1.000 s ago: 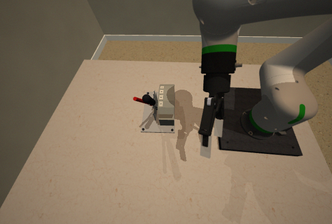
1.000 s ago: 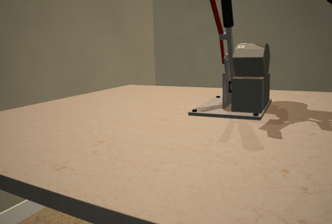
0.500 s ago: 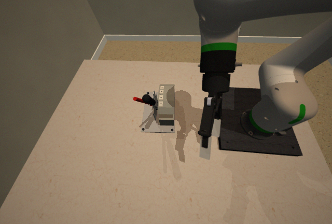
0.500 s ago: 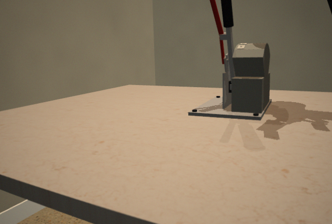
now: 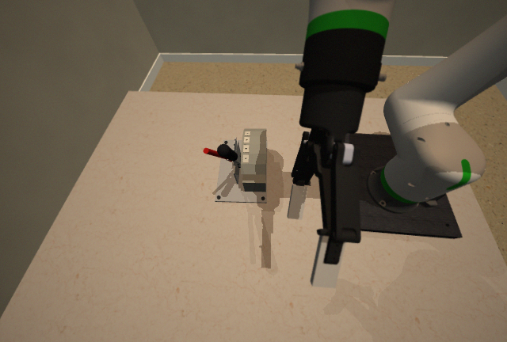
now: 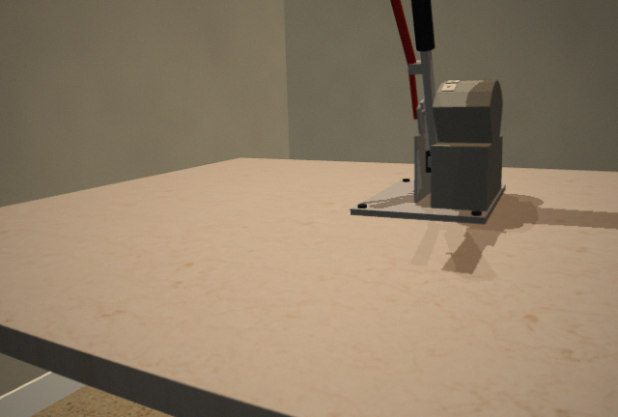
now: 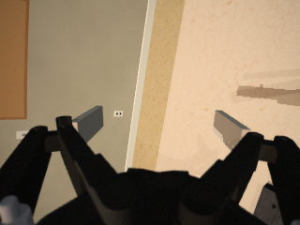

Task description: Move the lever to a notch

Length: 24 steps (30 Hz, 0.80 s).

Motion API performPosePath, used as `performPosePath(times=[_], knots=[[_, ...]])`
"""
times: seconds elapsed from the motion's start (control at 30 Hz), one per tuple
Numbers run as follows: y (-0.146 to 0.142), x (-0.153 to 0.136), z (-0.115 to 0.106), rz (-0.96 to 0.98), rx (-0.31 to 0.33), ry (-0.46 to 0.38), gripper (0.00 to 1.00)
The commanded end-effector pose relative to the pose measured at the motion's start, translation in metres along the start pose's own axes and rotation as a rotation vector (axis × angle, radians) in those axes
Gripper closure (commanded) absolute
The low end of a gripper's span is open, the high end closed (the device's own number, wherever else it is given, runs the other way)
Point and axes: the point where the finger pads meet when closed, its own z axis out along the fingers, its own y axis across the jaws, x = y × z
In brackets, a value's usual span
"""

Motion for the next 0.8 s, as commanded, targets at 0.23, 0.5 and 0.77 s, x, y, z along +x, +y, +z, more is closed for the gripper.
performPosePath(times=[0.23, 0.5, 0.77], knots=[[-0.147, 0.032, -0.033, -0.587, 0.065, 0.129, 0.00], [-0.172, 0.061, -0.058, -0.991, -0.050, 0.087, 0.00], [-0.100, 0.095, -0.070, -1.164, -0.241, -0.106, 0.00]])
